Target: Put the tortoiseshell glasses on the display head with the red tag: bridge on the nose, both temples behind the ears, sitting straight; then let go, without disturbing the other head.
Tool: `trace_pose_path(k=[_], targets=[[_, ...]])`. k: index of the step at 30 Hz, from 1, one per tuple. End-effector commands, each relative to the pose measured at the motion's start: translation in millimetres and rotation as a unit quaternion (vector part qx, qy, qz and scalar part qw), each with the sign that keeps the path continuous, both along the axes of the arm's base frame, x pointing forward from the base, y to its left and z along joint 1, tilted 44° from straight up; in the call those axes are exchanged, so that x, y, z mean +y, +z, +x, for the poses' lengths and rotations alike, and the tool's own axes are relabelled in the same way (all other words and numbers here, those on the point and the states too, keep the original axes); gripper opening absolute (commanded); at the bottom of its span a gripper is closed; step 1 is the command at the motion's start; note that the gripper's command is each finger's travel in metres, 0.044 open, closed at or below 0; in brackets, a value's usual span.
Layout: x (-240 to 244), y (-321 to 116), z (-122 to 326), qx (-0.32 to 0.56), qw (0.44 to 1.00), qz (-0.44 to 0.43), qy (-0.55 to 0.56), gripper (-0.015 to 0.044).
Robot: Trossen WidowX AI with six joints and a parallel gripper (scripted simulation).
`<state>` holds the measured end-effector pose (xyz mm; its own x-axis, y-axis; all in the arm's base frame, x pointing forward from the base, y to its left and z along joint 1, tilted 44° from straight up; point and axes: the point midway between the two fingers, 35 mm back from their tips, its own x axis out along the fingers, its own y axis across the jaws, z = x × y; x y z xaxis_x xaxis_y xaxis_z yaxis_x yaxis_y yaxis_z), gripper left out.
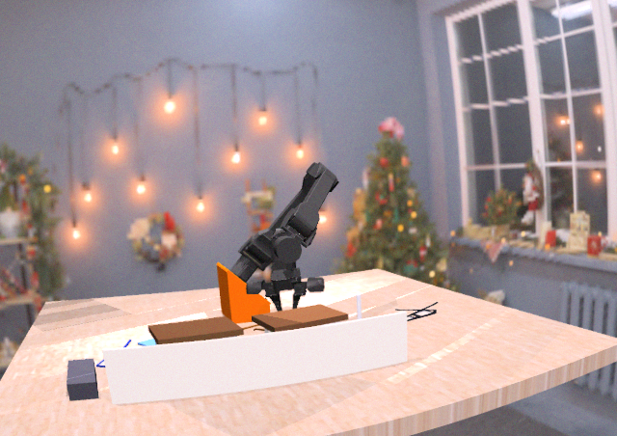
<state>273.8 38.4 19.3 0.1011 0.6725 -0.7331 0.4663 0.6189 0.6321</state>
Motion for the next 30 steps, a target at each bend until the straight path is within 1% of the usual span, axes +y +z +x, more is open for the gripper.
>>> trace_pose_path(k=[1,12,22,23,30], targets=[[5.8,-4.6,-1.2,0.004,1.0,0.005,-0.001,0.012],[18.9,-14.2,-0.4,0.004,1.0,0.006,0.0,0.012],[16.4,-17.3,-2.6,0.004,1.0,0.006,0.0,0.012],[17.0,-15.7,-0.9,0.004,1.0,0.003,0.0,0.0094],[17.0,-15.7,-0.9,0.004,1.0,0.003,0.0,0.0047]])
